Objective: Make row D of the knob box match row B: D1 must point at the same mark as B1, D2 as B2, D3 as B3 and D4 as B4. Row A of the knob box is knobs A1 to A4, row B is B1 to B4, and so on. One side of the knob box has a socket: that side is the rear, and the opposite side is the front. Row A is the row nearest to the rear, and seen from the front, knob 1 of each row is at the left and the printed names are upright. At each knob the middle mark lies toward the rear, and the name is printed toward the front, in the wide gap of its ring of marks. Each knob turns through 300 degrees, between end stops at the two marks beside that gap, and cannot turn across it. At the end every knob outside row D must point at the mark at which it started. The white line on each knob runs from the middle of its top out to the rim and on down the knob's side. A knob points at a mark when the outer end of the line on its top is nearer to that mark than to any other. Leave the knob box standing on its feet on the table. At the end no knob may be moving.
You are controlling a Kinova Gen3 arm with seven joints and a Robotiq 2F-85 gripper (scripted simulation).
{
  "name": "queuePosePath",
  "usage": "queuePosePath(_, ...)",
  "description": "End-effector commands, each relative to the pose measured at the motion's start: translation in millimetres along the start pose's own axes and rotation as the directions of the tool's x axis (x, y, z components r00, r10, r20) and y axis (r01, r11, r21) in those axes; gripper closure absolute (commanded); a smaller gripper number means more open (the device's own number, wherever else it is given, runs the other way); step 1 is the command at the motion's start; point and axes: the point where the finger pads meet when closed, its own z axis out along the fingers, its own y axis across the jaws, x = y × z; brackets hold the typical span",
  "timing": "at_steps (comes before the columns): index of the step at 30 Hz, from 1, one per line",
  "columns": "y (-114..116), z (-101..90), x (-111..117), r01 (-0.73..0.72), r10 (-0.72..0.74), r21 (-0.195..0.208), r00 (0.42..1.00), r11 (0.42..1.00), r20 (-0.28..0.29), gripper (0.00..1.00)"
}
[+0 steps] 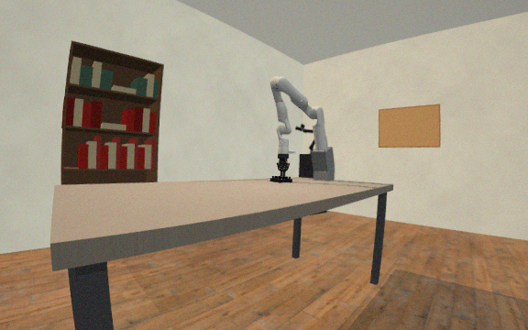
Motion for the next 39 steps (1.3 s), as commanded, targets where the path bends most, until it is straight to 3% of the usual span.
queuePosePath(1,-0.9,0.9,-3.1,0.001,-0.001,0.002,1.0,1.0,0.007,0.81)
queuePosePath(14,-0.9,0.9,-3.1,0.001,-0.001,0.002,1.0,1.0,0.007,0.81)
queuePosePath(15,-0.9,0.9,-3.1,0.001,-0.001,0.002,1.0,1.0,0.007,0.92)
queuePosePath(39,-1.1,0.9,-2.8,0.001,-0.001,0.003,1.0,1.0,0.006,0.92)
